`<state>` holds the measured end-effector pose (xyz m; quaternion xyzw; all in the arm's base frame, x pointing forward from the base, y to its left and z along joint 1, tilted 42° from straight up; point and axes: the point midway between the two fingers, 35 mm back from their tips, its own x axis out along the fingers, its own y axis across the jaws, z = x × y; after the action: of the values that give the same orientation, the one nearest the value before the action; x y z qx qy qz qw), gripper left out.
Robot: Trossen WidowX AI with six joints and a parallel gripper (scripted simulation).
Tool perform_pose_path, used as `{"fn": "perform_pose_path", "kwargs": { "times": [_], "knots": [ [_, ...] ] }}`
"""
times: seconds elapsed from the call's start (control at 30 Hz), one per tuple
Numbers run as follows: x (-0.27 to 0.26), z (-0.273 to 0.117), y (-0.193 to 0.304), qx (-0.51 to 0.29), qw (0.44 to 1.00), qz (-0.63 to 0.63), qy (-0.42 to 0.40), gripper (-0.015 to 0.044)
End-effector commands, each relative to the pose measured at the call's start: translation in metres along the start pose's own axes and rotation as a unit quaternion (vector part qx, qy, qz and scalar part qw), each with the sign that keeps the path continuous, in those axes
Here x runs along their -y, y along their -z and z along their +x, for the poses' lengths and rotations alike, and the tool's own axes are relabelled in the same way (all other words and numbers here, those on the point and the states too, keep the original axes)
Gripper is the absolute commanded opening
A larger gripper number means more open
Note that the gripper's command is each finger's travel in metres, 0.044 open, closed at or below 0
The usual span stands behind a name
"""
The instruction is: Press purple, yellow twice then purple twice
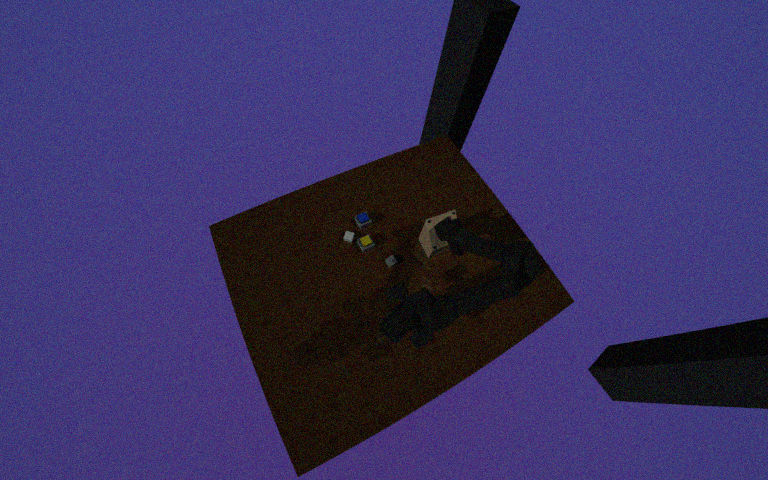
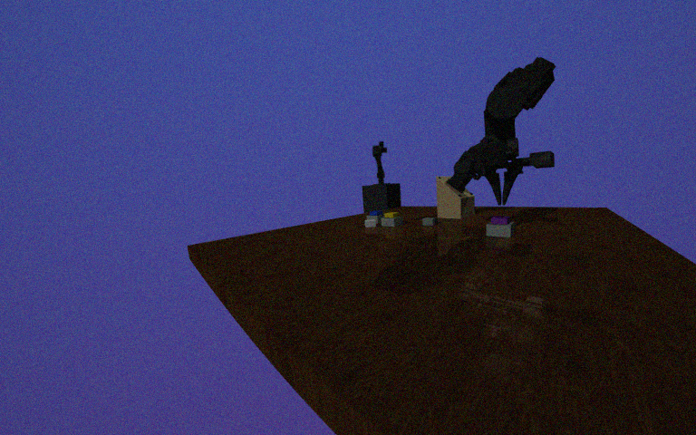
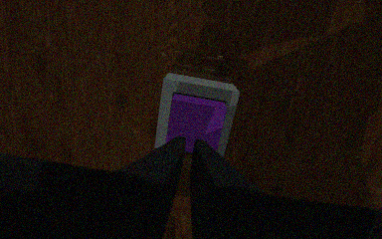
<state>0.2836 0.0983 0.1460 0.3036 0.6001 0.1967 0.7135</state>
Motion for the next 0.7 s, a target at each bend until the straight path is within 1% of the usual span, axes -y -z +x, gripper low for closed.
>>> {"fn": "perform_pose_path", "kwargs": {
  "times": [0.0,0.67],
  "knots": [
    [0.003,0.005,0.001,-0.003,1.0,0.005,0.003,0.002],
    [0.002,0.034,0.002,-0.003,1.0,0.005,0.002,0.002]
  ]
}}
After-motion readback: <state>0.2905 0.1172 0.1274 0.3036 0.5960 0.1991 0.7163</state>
